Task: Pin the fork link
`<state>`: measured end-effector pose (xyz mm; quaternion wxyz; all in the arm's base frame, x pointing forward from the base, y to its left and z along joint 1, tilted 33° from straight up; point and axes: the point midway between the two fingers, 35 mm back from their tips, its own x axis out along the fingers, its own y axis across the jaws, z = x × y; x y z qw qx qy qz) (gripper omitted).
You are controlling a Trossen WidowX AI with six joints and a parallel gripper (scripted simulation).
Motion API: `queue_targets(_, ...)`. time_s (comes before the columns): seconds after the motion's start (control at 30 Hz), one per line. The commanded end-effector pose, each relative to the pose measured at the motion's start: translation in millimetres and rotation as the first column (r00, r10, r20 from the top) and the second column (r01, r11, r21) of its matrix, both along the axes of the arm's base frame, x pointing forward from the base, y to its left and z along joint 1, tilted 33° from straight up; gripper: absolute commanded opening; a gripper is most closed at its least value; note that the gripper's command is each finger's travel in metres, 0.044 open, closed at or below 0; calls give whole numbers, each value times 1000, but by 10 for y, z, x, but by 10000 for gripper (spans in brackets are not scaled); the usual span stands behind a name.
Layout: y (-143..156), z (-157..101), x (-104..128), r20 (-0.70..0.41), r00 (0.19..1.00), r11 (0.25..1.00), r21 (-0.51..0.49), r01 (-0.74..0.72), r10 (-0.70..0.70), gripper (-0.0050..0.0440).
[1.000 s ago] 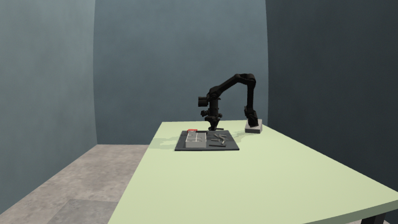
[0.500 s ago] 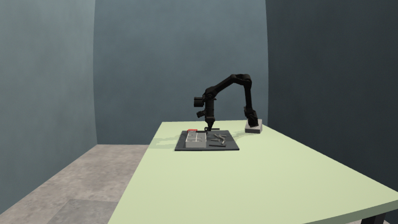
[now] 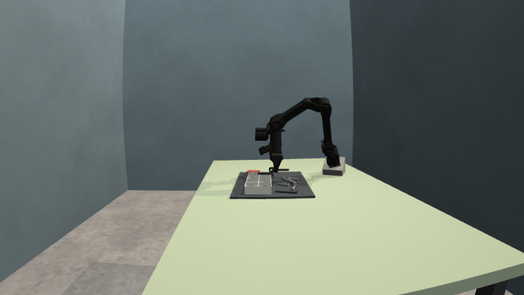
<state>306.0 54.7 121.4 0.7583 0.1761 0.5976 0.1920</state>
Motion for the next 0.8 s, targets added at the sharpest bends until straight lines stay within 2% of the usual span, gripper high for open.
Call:
queue_targets(0.0, -25, 120, 61, 41, 999, 1000, 0, 3, -3, -50)
queue_targets(0.77, -25, 120, 61, 41, 999, 1000, 0, 3, -3, -50)
